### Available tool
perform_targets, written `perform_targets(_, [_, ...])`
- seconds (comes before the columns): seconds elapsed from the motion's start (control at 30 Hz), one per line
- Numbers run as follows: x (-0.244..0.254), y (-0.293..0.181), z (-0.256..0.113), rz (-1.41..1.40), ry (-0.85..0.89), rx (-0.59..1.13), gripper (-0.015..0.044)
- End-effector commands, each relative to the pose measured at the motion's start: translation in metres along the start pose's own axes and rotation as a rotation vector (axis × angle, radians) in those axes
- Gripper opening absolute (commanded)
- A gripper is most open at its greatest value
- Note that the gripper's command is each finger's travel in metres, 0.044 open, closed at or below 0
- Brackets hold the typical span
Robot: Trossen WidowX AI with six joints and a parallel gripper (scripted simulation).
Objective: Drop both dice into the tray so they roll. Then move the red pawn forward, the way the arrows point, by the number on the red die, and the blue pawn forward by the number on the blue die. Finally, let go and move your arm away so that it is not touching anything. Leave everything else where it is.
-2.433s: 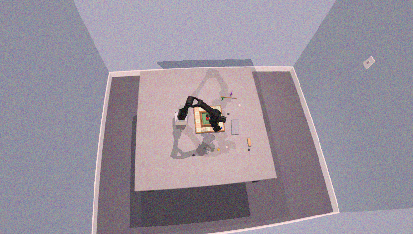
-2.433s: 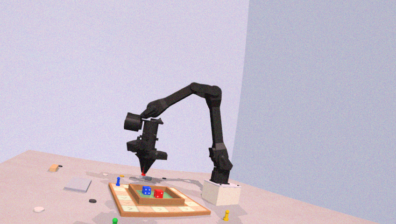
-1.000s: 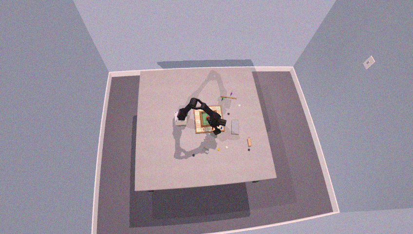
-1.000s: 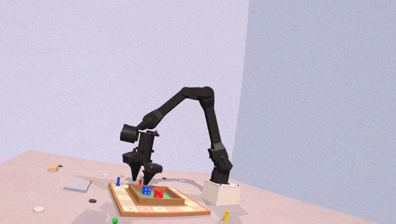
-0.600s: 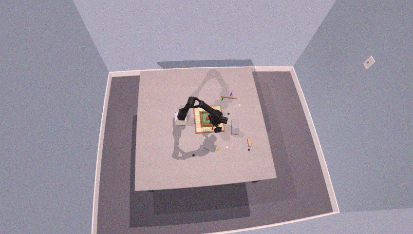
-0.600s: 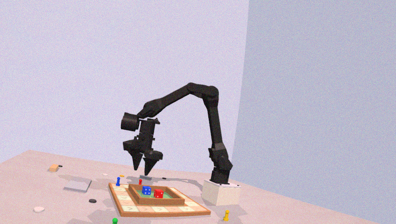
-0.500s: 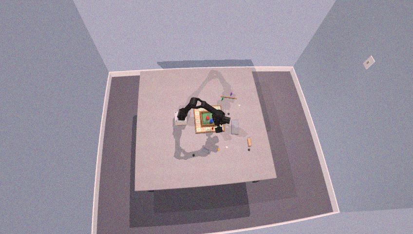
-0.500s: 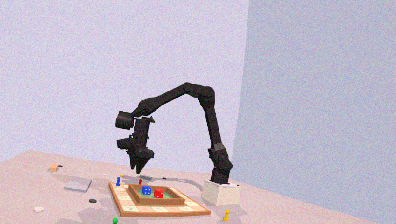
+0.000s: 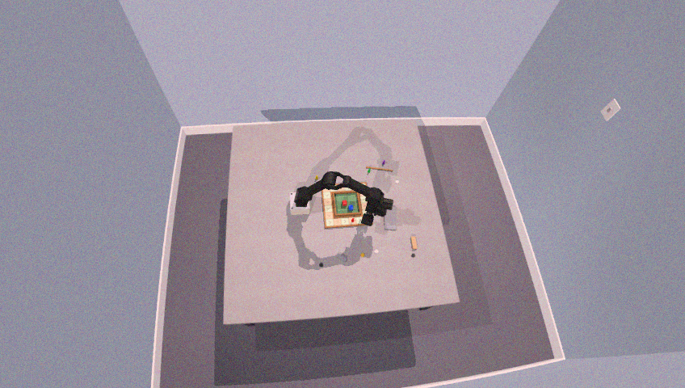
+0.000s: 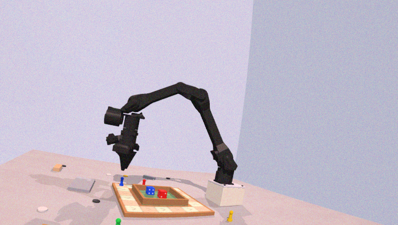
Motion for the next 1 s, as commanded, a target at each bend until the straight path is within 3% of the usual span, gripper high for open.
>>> perform_targets(0.0, [0.000, 0.002, 0.007, 0.013, 0.005, -0.002, 0.0200])
perform_targets(0.97, [0.000, 0.002, 0.053, 0.013, 0.005, -0.002, 0.0200])
Point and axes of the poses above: the point midway between the two fingers, 35 mm back from their tips, its own z axis out along the fingers, its own x axis across the jaws, y = z × x, the point moved 5 cm from there along -z, back along the fingers
